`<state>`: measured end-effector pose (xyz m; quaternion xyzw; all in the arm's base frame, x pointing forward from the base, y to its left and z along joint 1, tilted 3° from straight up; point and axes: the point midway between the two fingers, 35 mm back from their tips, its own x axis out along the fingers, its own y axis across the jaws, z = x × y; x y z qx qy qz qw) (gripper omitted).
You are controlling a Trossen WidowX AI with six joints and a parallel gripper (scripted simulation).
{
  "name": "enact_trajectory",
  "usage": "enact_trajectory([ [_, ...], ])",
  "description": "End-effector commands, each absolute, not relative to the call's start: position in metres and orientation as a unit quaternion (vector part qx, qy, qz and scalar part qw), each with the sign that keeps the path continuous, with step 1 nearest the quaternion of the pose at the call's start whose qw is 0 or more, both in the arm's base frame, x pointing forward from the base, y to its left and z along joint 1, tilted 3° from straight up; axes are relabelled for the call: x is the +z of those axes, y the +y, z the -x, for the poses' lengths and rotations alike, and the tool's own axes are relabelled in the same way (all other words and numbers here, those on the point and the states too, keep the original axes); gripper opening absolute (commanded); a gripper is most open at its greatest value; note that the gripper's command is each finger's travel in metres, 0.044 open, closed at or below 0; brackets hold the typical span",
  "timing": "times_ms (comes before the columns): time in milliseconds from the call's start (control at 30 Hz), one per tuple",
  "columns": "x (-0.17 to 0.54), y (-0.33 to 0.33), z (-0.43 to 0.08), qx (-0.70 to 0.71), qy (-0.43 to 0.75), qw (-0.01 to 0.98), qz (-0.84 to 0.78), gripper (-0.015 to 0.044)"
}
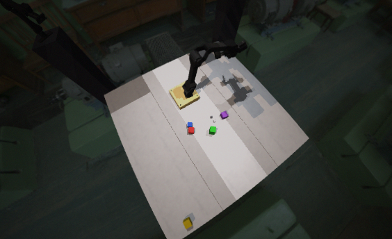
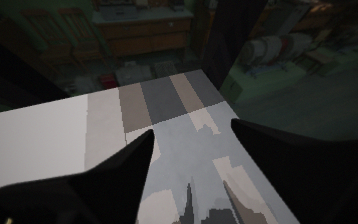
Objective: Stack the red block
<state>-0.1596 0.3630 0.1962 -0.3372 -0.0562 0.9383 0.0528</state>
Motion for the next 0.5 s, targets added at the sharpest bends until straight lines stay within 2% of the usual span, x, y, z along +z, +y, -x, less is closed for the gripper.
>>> enact_trajectory([
  [0,0.196,0.363,0.159,0.938,-0.055,0.054,0.338,0.0426],
  [233,0.193,0.371,0.124,0.928,-0.006,0.112,0.354,0.0440],
  [467,0.184,0.380,0.060,0.897,0.093,0.213,0.375,0.0440],
])
